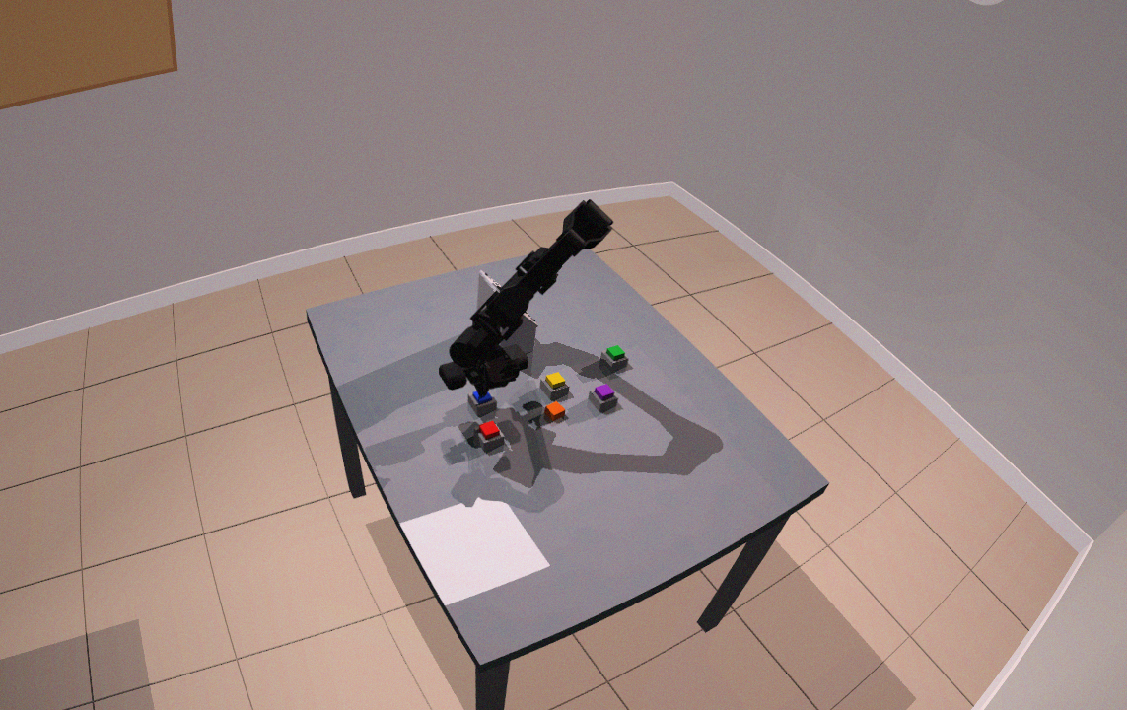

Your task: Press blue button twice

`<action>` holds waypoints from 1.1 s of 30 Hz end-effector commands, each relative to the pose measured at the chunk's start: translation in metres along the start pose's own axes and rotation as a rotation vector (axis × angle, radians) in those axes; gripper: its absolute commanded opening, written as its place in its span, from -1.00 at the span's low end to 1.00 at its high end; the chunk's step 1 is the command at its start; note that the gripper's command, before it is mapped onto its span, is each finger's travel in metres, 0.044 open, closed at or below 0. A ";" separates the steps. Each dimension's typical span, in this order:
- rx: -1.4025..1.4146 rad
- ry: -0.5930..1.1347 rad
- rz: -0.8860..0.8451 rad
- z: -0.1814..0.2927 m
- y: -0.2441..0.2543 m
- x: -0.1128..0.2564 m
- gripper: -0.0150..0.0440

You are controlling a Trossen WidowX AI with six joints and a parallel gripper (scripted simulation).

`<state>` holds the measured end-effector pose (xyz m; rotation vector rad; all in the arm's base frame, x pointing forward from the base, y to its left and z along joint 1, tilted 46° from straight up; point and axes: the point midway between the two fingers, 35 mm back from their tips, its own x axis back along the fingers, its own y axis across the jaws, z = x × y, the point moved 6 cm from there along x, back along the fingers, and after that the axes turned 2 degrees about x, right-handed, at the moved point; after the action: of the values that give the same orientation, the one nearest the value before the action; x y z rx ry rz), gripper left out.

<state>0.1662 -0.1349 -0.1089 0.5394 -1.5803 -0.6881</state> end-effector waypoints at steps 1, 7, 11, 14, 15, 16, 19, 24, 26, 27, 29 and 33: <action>-0.007 -0.001 -0.008 0.001 0.001 -0.002 -0.42; -0.007 -0.001 -0.008 0.001 0.001 -0.002 -0.42; -0.007 -0.001 -0.008 0.001 0.001 -0.002 -0.42; -0.007 -0.001 -0.008 0.001 0.001 -0.002 -0.42; -0.002 0.001 -0.003 0.000 0.000 0.001 -0.42; -0.003 0.000 -0.004 0.000 0.000 0.009 -0.42; -0.007 0.000 -0.007 0.001 0.000 0.031 -0.42; -0.007 0.000 -0.005 0.000 0.001 0.032 -0.33; -0.007 0.003 0.005 -0.008 0.007 0.036 -0.16; -0.007 0.005 0.014 -0.015 0.013 0.039 -0.07; -0.005 0.009 0.036 -0.035 0.032 0.049 0.11; 0.007 0.010 0.074 -0.075 0.088 0.065 0.47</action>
<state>0.2048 -0.1438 -0.0387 0.4956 -1.5608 -0.6603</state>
